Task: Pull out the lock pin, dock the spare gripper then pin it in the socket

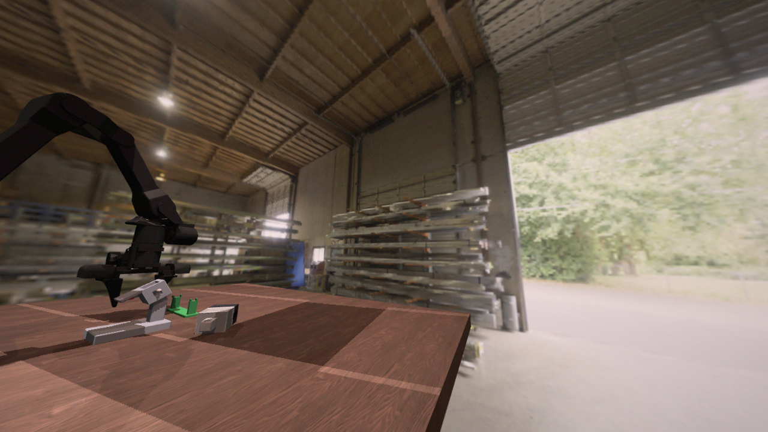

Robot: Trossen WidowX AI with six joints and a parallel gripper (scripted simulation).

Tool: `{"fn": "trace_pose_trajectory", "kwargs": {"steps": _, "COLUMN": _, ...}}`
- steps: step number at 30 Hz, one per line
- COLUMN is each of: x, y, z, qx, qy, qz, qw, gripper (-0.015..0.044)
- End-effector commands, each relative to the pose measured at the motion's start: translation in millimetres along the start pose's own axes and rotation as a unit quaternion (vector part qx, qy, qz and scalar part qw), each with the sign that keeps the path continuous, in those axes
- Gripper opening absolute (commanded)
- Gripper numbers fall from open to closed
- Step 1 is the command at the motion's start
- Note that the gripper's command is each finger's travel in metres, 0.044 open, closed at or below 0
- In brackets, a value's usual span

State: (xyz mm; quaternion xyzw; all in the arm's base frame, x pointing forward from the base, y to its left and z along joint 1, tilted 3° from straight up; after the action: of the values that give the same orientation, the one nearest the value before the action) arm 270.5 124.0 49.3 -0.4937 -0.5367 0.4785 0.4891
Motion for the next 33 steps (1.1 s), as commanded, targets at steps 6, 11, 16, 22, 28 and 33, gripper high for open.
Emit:
{"fn": "trace_pose_trajectory", "kwargs": {"steps": 6, "x": -0.9, "y": 4.3, "z": 1.0, "qx": 0.001, "qy": 0.002, "qz": 0.004, "qw": 1.0, "gripper": 0.0221}}
{"fn": "trace_pose_trajectory", "kwargs": {"steps": 11, "x": -0.9, "y": 4.3, "z": 1.0, "qx": 0.001, "qy": 0.002, "qz": 0.004, "qw": 1.0, "gripper": 0.009}}
{"fn": "trace_pose_trajectory", "kwargs": {"steps": 16, "x": -0.9, "y": 4.3, "z": 1.0, "qx": 0.001, "qy": 0.002, "qz": 0.004, "qw": 1.0, "gripper": 0.0}}
{"fn": "trace_pose_trajectory", "kwargs": {"steps": 22, "x": -0.9, "y": 4.3, "z": 1.1, "qx": 0.001, "qy": 0.002, "qz": 0.004, "qw": 1.0, "gripper": 0.0}}
{"fn": "trace_pose_trajectory", "kwargs": {"steps": 28, "x": -2.8, "y": 0.9, "z": -0.4, "qx": 0.008, "qy": 0.01, "qz": -0.028, "qw": 1.0, "gripper": 0.0}}
{"fn": "trace_pose_trajectory", "kwargs": {"steps": 33, "x": -5.0, "y": -3.7, "z": -2.2, "qx": 0.014, "qy": 0.02, "qz": -0.066, "qw": 0.998, "gripper": 0.0}}
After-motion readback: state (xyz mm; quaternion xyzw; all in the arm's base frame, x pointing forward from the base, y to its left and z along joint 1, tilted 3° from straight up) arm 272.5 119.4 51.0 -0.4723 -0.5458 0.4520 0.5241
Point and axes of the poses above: the point midway between the two fingers, 35 mm back from their tips, its own y axis out along the fingers, its own z axis across the jaws, x = y × z, the point moved 6 cm from there along -y, back along the fingers, and after that the axes turned 10 degrees about y, right-handed, at the moved point
